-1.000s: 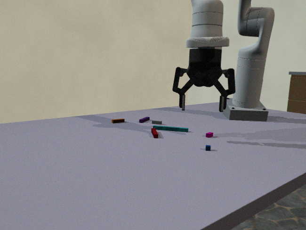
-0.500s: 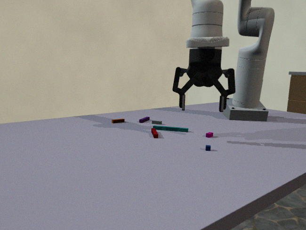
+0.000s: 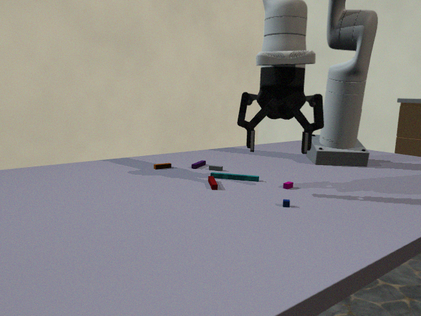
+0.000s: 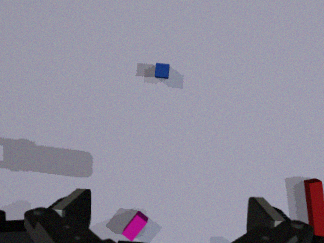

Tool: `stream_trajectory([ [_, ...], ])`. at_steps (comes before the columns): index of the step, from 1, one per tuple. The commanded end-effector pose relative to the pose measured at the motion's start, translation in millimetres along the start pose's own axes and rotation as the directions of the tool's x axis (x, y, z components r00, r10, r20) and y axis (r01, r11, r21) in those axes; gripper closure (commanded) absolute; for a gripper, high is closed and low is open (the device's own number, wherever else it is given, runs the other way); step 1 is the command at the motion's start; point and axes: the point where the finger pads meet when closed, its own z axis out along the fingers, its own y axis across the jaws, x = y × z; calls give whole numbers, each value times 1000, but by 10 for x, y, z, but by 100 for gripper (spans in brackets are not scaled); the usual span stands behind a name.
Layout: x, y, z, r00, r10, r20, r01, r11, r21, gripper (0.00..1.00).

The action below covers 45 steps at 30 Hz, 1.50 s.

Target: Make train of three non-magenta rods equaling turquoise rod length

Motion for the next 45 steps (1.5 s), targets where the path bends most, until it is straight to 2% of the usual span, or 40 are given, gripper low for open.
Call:
stream_trajectory([
  [1, 4, 3, -5, 1000, 0, -1, 0, 1000, -1, 0],
  [33, 6, 3, -4, 1000, 7, -1, -7, 1000, -1, 0],
  [45, 48, 3, 6, 990, 143, 6, -143, 990, 2, 0],
])
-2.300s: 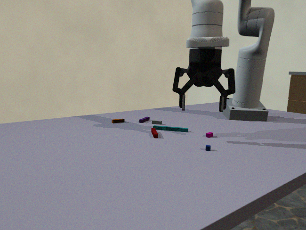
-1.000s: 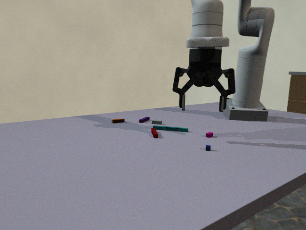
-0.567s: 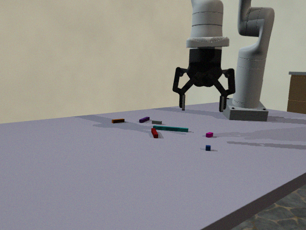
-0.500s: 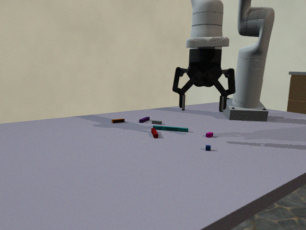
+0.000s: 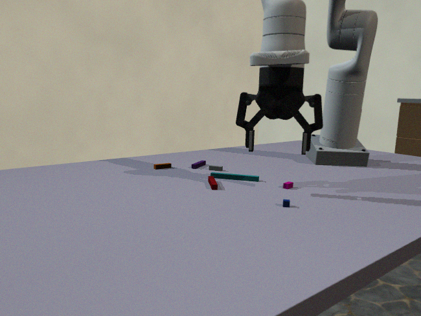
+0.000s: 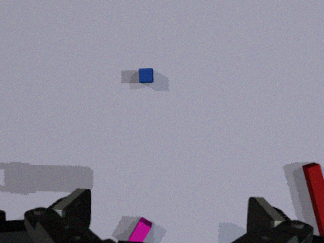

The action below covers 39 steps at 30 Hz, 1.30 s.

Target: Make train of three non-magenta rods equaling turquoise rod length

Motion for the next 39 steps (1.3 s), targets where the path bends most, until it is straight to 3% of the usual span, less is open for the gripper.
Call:
stream_trajectory([
  [1, 31, -18, 6, 999, 34, 3, -34, 999, 0, 0],
  [11, 109, -30, 17, 967, 255, 12, -255, 967, 0, 0],
  [20, 248, -55, 18, 831, 556, 18, -556, 831, -6, 0],
  [22, 248, -55, 18, 831, 556, 18, -556, 831, -6, 0],
  [37, 547, -131, -24, 414, 910, 6, -910, 414, -10, 0],
  [39, 547, -131, -24, 414, 910, 6, -910, 414, -10, 0],
])
